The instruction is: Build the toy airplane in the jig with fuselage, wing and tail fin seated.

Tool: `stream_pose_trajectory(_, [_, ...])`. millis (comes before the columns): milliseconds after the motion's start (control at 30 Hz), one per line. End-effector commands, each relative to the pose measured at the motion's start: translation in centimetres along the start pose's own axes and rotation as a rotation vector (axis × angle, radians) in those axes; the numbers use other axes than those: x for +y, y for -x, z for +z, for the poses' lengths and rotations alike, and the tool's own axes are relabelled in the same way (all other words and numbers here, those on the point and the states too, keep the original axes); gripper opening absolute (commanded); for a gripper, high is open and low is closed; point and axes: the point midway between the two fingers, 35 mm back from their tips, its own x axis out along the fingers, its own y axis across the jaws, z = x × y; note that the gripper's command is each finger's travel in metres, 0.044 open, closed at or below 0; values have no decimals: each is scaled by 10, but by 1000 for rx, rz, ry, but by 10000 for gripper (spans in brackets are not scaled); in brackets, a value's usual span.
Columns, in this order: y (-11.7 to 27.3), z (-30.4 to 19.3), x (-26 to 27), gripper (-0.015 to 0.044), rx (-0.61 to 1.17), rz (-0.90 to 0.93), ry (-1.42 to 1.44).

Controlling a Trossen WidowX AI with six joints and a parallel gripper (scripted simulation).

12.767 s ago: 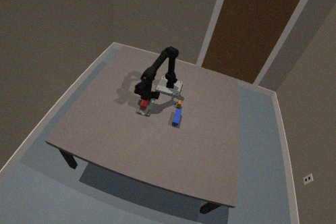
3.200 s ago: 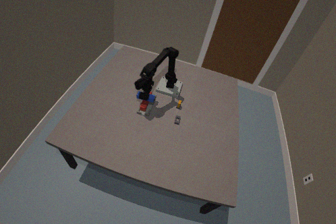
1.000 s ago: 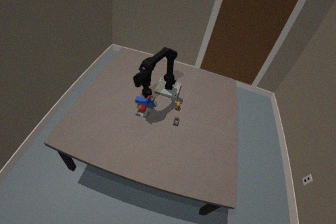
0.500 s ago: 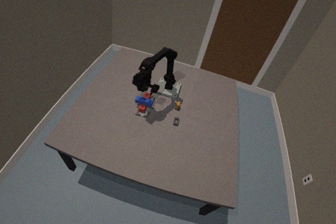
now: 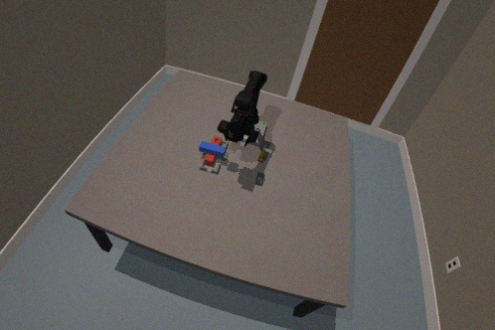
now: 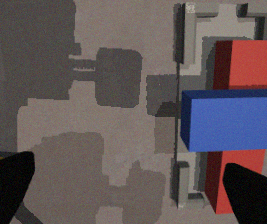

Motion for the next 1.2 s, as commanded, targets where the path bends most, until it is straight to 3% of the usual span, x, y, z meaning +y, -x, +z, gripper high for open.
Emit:
stream_pose_trajectory(0, [0, -17, 42, 440, -2, 7, -5])
stream_pose_trajectory(333, [-8, -96, 136, 440, 9, 14, -5])
stream_pose_trajectory(467, [-15, -97, 138, 440, 9, 14, -5])
stream_pose_trajectory(633, [-63, -98, 138, 440, 9, 14, -5])
stream_pose_trajectory(1167, [-90, -97, 139, 440, 9, 14, -5])
